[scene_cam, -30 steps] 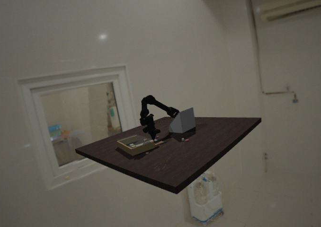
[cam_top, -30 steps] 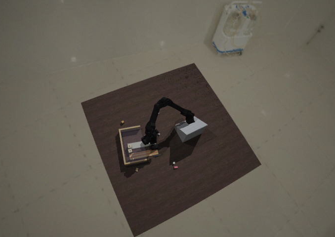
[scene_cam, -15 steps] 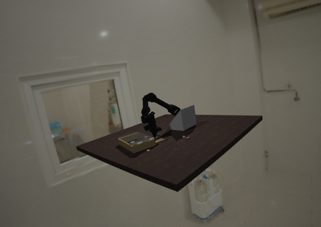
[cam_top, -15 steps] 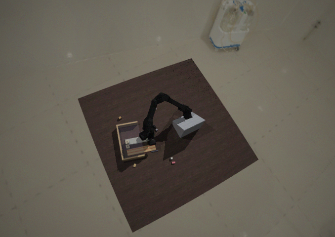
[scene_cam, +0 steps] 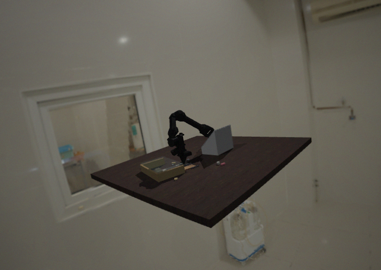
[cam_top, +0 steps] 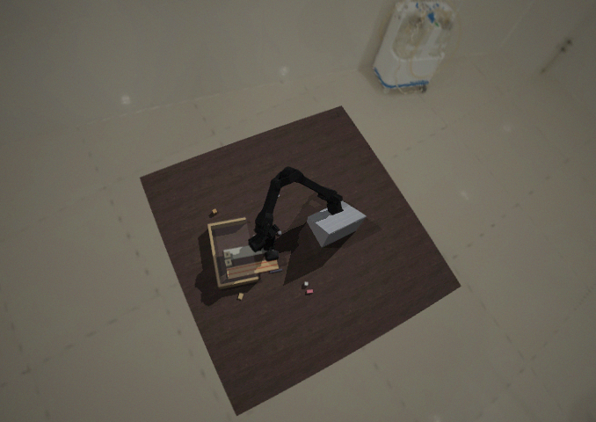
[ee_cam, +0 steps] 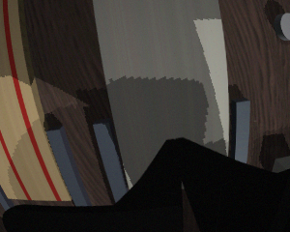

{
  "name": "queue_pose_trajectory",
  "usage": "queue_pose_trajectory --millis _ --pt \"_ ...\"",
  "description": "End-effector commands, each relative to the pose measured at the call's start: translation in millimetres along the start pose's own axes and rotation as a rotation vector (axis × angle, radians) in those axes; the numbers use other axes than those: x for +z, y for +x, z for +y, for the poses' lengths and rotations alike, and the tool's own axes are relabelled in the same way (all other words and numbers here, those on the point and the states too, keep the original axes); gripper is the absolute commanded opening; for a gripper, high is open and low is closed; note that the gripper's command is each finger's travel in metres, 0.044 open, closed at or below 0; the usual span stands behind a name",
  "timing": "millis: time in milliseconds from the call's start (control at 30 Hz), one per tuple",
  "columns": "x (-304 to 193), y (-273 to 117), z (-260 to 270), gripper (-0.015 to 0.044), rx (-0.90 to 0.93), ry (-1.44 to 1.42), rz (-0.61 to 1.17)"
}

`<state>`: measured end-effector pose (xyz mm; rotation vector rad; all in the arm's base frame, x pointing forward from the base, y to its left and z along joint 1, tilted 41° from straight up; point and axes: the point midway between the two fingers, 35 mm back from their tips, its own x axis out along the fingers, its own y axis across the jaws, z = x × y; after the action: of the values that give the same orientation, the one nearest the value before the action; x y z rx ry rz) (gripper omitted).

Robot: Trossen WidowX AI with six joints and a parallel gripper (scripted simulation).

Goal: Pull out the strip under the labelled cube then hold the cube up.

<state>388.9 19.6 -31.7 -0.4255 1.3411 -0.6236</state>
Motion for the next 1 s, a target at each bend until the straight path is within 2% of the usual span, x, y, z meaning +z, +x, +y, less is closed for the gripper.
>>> queue_pose_trajectory --millis 0,967 --pt "0.2 1.4 -0.7 0.0 -0.004 -0.004 -0.001" --pt "2.3 4.3 0.4 0.0 -0.004 -0.004 -0.001"
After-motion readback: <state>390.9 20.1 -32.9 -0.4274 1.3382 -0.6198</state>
